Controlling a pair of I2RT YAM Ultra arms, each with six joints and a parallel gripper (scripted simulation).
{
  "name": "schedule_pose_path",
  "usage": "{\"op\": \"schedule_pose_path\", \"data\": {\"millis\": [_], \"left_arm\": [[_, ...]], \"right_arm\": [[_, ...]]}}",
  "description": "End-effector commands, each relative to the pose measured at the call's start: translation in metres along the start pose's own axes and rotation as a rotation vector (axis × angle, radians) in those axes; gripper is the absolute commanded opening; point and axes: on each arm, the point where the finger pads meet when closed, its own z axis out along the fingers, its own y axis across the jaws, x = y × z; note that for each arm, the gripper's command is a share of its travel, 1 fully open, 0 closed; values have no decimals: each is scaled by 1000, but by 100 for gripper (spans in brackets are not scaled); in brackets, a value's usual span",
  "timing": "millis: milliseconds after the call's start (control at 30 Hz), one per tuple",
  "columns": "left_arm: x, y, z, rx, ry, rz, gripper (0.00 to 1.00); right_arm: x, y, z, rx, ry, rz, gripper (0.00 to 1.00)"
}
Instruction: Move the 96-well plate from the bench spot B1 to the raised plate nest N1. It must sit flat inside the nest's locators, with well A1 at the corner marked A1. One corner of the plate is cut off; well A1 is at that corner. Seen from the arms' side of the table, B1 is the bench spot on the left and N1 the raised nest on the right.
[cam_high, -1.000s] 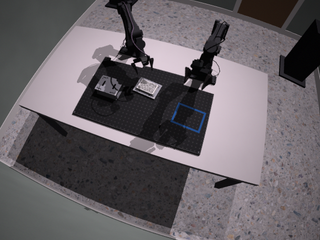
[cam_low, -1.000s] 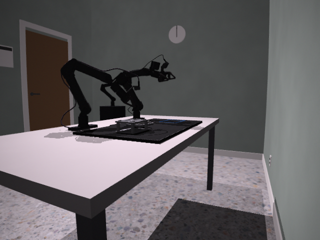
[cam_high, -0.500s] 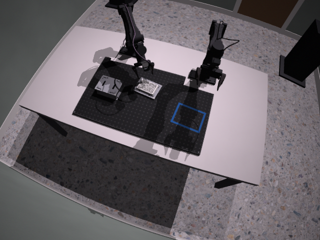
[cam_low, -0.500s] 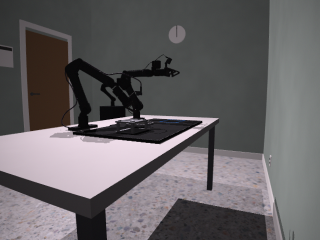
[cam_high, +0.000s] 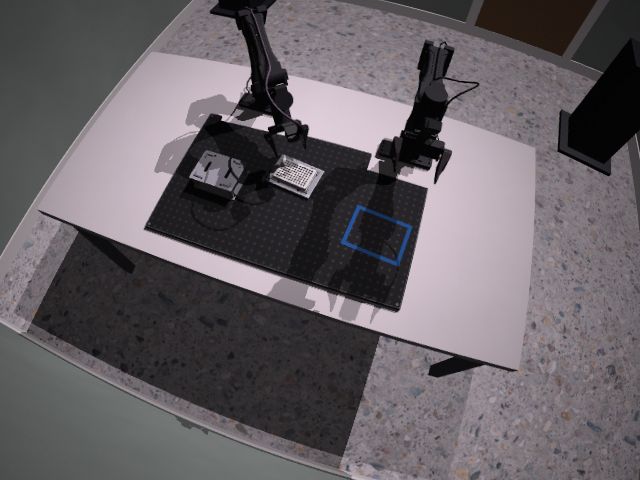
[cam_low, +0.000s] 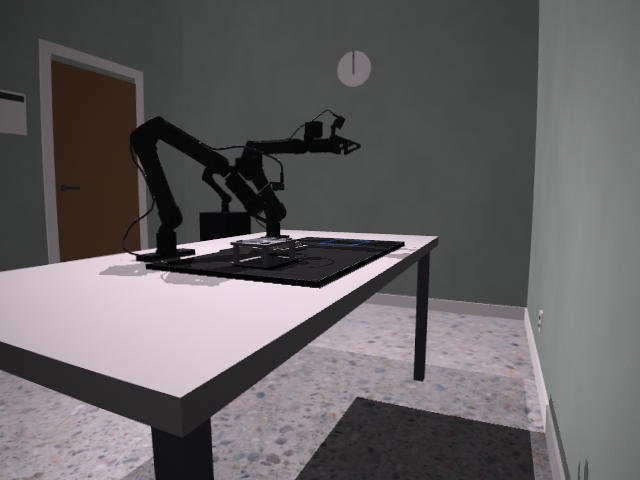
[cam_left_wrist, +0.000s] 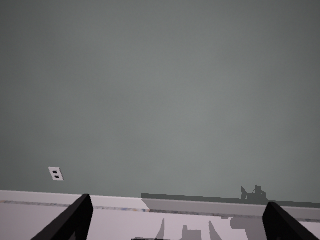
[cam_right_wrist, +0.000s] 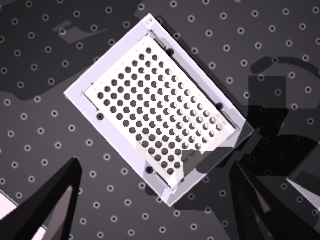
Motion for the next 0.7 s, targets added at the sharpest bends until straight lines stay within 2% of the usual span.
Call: {"op": "schedule_pose_path", "data": {"millis": [0,100,267,333,500,667], "left_arm": [[2,-8,-7,25,40,-2,100],[19,-35,-20,109,144,15,100],[30,-94,-71,317,277,52,100],[30,-94,-71,317,277,52,100],[40,-132,-135,513,393,104,100],[50,-146,-193,675,480,162,100]], "right_arm": [[-1,4,0,-27,22,-52,100],[7,4,1,-54,101,-128,100],[8,2,6,-102,243,-269,100],[8,2,6,-102,243,-269,100],[6,-2,11,-142,380,-407,100],[2,-2,16,-178,491,-531,100]]}}
